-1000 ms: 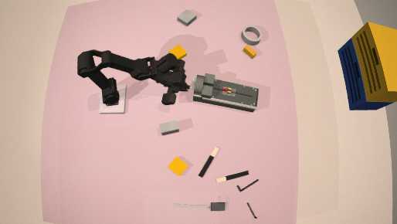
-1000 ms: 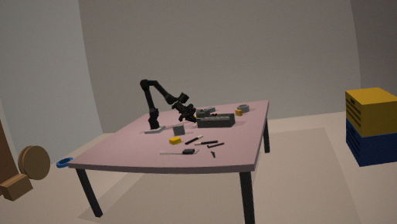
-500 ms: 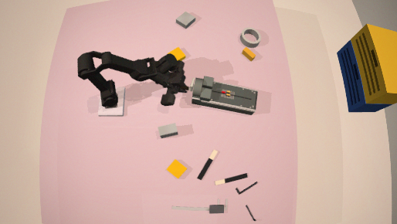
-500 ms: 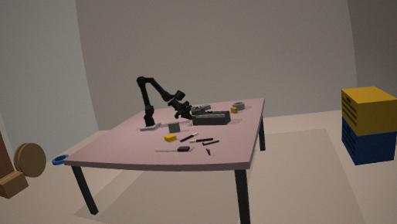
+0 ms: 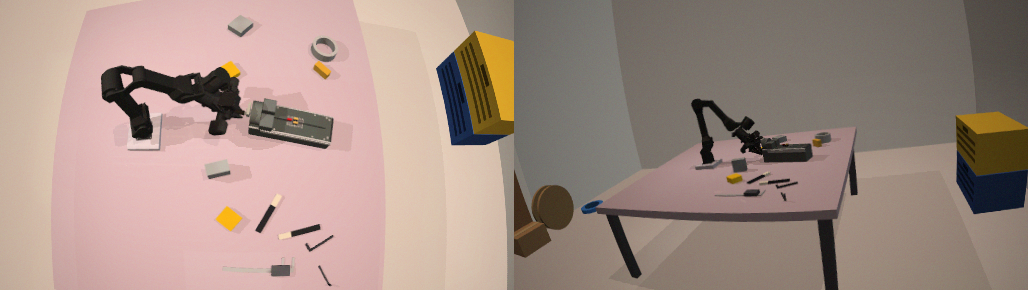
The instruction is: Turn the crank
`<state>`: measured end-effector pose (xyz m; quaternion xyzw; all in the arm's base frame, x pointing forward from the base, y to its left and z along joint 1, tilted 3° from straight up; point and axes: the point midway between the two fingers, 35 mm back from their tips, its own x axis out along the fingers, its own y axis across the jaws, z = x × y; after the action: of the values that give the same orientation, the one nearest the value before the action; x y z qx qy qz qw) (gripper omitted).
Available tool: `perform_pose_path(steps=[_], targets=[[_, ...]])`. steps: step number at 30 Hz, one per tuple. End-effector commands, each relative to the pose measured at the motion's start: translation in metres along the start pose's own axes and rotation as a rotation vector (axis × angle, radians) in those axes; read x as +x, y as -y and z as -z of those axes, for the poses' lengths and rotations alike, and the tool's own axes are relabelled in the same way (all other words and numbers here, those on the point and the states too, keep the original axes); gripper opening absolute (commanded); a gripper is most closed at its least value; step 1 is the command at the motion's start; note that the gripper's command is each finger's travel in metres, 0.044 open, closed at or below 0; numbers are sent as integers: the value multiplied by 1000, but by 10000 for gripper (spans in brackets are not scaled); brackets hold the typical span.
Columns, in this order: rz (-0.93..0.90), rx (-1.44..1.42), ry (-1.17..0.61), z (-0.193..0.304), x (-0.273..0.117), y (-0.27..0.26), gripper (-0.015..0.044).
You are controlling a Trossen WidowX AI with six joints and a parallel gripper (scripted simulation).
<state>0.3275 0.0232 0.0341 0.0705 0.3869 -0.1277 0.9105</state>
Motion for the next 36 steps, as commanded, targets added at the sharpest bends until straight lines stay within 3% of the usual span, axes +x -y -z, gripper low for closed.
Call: perform_pose_path(steps=[1, 36], targets=[[-26, -7, -2, -1, -1, -9, 0], [-26, -6, -2, -5, -5, -17, 0]])
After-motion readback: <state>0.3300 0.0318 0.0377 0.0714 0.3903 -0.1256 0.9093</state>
